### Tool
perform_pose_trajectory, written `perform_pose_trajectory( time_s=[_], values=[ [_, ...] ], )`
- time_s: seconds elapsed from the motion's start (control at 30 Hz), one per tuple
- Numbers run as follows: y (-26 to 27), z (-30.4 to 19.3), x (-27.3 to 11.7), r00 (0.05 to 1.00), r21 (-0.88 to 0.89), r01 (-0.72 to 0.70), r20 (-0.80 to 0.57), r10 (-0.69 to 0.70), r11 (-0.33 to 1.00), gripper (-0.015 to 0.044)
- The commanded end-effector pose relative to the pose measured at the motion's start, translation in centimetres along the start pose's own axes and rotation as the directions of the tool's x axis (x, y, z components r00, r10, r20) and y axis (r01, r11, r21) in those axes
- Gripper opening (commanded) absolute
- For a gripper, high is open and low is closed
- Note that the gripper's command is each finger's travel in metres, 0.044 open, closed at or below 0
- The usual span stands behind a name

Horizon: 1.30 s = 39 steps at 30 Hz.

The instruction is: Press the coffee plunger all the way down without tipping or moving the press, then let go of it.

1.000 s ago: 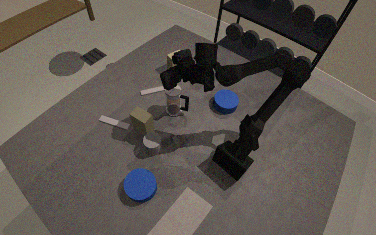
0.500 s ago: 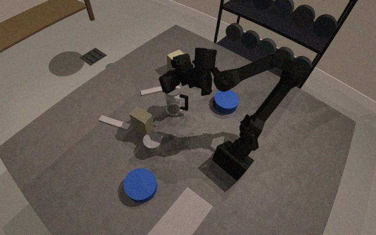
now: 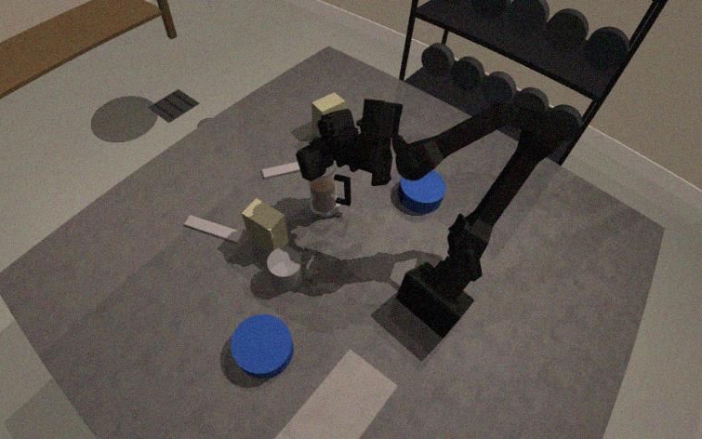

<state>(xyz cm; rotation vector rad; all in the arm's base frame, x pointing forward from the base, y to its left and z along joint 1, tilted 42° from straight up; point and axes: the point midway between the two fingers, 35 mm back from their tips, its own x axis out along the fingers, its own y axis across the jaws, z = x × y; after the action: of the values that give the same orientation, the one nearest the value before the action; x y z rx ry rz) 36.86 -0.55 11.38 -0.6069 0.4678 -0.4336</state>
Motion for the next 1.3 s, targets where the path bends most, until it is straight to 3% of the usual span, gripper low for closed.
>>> perform_pose_trajectory(
  time_s=[0.0, 1.27],
  values=[
    [0.0, -3.1, 0.9, 0.998, -0.046, 0.004, -0.065, -0.007, 0.999, 0.0120],
    [0.3, -3.1, 2.2, 0.998, -0.046, 0.007, -0.062, -0.010, 0.999, 0.0120]
  ],
)
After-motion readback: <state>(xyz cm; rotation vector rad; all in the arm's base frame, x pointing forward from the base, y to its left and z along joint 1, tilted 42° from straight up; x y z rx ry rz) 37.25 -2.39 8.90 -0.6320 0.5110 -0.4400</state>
